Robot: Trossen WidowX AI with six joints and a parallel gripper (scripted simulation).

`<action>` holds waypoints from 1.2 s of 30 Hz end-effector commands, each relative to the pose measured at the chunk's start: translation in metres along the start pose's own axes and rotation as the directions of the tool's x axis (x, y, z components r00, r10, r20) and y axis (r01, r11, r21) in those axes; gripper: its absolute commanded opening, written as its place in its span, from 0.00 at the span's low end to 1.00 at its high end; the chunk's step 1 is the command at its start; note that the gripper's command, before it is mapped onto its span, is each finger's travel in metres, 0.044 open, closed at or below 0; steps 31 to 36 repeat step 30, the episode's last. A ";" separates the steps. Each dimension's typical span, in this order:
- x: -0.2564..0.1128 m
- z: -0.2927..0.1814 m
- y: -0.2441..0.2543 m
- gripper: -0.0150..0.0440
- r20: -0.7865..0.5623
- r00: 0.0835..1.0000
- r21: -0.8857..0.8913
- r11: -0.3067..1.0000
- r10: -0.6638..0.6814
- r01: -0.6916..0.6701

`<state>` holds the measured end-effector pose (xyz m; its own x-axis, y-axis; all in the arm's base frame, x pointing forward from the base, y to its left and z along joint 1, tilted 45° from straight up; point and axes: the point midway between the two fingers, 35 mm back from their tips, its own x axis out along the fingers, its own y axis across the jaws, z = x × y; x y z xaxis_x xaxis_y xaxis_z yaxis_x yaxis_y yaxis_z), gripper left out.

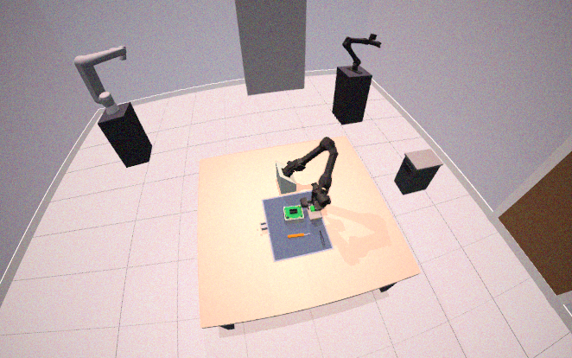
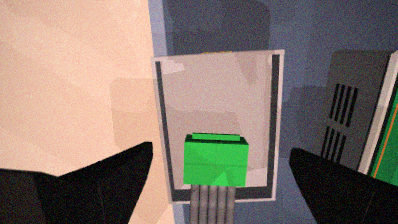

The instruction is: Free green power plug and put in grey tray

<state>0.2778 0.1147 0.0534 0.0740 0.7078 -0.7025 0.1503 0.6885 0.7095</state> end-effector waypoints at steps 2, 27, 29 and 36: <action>0.000 0.000 0.000 1.00 0.000 1.000 0.000 1.000 -0.003 0.003; -0.087 -0.001 -0.001 1.00 -0.012 1.000 -0.005 1.000 -0.010 0.010; -0.087 -0.001 -0.001 1.00 -0.012 1.000 -0.005 1.000 -0.010 0.010; -0.087 -0.001 -0.001 1.00 -0.012 1.000 -0.005 1.000 -0.010 0.010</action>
